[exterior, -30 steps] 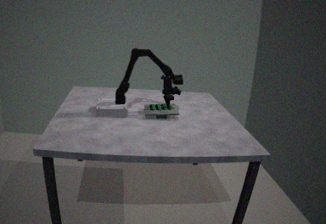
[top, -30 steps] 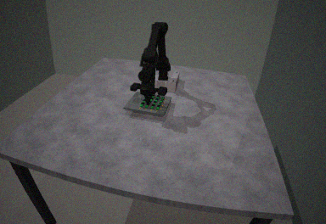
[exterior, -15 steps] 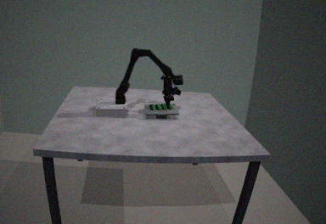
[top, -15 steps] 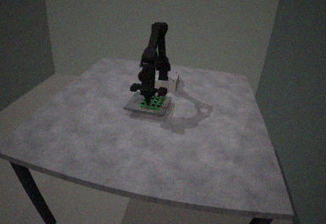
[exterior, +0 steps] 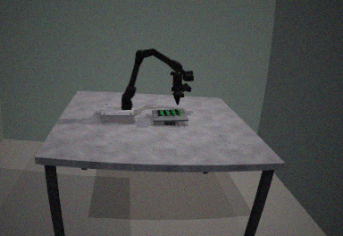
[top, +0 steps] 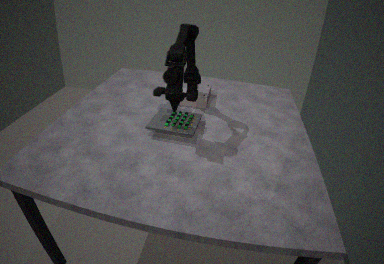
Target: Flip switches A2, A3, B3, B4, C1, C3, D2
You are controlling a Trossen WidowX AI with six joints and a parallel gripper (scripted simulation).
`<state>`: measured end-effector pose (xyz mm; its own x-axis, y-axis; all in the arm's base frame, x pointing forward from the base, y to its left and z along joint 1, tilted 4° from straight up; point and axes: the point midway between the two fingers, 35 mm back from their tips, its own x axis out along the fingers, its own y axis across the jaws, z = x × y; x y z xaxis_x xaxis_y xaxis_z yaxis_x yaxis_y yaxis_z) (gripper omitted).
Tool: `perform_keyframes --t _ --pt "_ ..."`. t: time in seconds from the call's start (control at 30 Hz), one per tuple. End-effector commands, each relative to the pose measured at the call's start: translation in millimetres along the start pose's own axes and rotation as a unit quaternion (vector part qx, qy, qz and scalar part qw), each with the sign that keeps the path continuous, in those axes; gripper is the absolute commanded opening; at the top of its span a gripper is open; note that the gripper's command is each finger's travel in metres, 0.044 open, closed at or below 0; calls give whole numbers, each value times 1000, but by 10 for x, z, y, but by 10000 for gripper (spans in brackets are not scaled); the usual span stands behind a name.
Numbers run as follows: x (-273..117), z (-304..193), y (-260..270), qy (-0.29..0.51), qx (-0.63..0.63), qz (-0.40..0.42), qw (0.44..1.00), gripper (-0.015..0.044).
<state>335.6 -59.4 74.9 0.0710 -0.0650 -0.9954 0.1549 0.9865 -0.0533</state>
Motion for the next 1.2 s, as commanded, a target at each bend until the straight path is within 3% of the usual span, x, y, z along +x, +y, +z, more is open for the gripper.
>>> perform_keyframes --t 0.0,0.27,0.4,1.17 --pt "-92 -23 -3 7 2 -1 1000 0" --pt "-63 -237 -2 9 1 -1 1000 0" --pt "259 -237 -3 21 2 -1 1000 0" --pt "499 -242 -4 21 2 -1 1000 0"
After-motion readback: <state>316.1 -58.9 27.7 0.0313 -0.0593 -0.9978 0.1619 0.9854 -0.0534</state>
